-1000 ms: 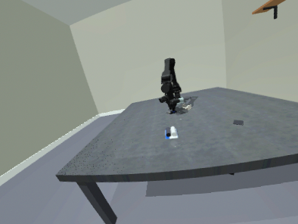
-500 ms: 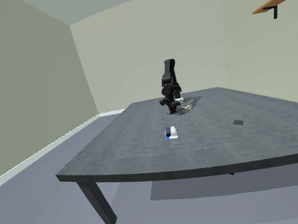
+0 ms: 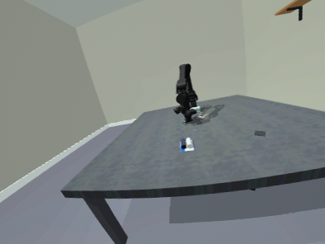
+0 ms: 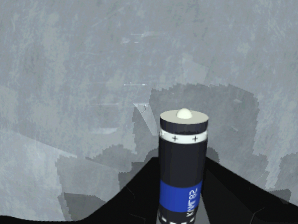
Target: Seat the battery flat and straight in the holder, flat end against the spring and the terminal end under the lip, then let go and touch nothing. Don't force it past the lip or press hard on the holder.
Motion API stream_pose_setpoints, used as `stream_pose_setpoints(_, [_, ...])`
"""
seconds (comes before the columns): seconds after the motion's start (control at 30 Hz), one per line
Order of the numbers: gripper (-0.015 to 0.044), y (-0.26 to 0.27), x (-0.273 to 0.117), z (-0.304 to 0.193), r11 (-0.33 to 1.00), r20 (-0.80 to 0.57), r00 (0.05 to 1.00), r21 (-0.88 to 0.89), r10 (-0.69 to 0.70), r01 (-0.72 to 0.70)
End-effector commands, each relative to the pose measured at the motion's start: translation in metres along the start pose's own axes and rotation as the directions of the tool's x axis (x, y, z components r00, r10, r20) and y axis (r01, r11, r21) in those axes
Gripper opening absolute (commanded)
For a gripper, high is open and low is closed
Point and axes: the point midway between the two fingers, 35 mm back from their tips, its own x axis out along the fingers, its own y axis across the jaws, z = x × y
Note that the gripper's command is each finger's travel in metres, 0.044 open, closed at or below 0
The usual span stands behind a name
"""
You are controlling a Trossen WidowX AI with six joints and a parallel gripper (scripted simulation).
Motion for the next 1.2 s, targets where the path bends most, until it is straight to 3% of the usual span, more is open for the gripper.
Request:
stream_pose_setpoints(0.0, [0.0073, 0.003, -0.033, 0.001, 1.000, 0.008, 1.000, 0.003, 0.017, -0.017])
stream_pose_setpoints(0.2, [0.0073, 0.003, -0.040, -0.003, 0.999, 0.008, 1.000, -0.038, 0.018, -0.017])
stream_pose_setpoints(0.43, [0.0073, 0.005, -0.050, -0.045, 0.886, 0.003, 1.000, -0.464, 0.020, -0.016])
stream_pose_setpoints(0.73, [0.0073, -0.002, -0.060, -0.098, 0.476, -0.003, 1.000, -0.880, 0.020, -0.013])
stream_pose_setpoints(0.97, [0.0073, -0.013, -0.065, -0.134, 0.041, -0.006, 1.000, -0.999, 0.020, -0.006])
stream_pose_setpoints(1.17, [0.0073, -0.014, -0.065, -0.137, -0.003, -0.001, 1.000, -1.000, 0.020, -0.001])
